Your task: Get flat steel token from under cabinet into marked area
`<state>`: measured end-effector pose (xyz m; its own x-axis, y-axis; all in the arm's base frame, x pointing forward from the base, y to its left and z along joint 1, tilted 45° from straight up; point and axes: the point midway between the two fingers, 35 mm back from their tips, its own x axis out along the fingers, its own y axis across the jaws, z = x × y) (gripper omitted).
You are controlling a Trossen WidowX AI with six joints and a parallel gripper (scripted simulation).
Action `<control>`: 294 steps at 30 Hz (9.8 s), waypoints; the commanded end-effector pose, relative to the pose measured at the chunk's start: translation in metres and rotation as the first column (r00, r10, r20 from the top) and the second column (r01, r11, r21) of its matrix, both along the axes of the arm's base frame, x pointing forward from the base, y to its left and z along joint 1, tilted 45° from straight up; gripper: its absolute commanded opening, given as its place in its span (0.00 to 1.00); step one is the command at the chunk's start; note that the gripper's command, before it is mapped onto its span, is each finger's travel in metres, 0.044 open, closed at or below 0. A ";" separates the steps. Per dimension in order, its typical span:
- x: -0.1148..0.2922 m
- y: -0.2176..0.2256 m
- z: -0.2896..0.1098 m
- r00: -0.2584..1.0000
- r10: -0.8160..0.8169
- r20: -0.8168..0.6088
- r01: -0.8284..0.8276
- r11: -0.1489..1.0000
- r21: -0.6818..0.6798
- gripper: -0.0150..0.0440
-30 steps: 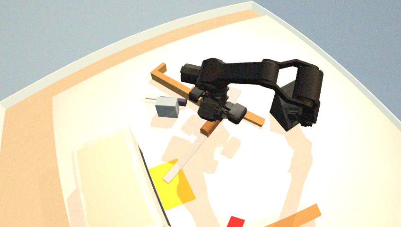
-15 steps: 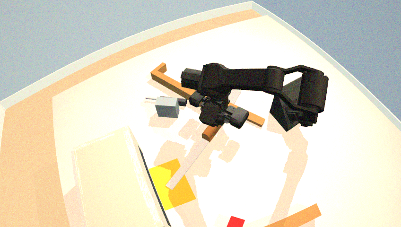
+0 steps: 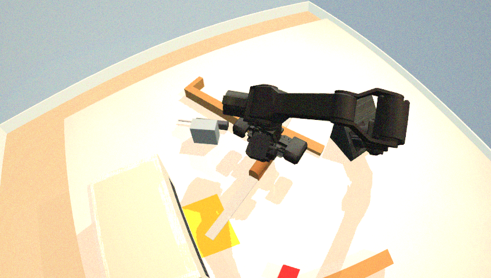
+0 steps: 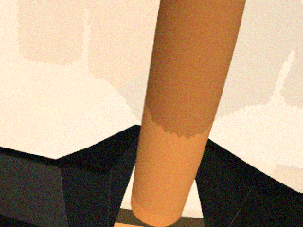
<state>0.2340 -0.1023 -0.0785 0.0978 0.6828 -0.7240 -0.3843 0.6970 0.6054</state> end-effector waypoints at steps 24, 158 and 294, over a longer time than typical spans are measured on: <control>0.013 0.023 0.024 1.000 0.000 0.006 0.000 1.000 0.002 0.25; 0.022 0.135 0.132 1.000 0.001 0.006 -0.001 1.000 0.011 0.25; 0.018 0.183 0.179 0.811 -0.408 -0.419 0.441 0.897 -0.021 0.25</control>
